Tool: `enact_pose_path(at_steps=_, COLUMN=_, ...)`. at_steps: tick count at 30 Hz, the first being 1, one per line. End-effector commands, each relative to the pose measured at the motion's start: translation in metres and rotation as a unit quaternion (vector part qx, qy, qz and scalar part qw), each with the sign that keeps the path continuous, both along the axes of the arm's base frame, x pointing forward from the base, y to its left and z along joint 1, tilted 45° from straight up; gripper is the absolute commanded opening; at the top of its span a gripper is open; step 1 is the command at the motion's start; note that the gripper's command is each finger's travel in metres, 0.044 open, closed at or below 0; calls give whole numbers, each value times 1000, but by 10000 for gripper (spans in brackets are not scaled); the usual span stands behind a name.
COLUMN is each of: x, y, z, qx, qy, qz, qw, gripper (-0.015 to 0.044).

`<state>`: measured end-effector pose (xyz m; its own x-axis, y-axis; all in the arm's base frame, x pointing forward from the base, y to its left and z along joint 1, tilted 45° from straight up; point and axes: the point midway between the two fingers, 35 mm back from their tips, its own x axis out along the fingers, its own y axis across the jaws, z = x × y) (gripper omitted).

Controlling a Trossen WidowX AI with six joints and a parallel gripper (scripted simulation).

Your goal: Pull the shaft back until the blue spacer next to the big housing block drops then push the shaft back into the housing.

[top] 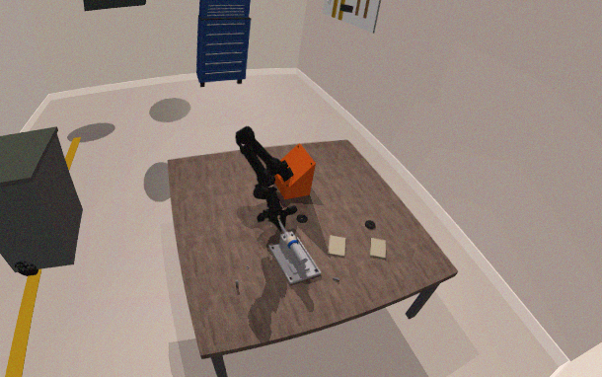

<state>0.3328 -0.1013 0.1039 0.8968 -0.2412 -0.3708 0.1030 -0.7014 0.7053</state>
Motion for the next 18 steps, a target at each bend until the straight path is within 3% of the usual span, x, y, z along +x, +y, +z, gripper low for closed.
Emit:
enact_pose_path(at_steps=1, x=-1, y=0, z=-1, qx=-1, qy=2, qz=1, qw=1000, gripper=0)
enact_pose_path(at_steps=18, x=-3, y=0, z=-1, qx=-1, qy=2, qz=1, qw=1000, gripper=0)
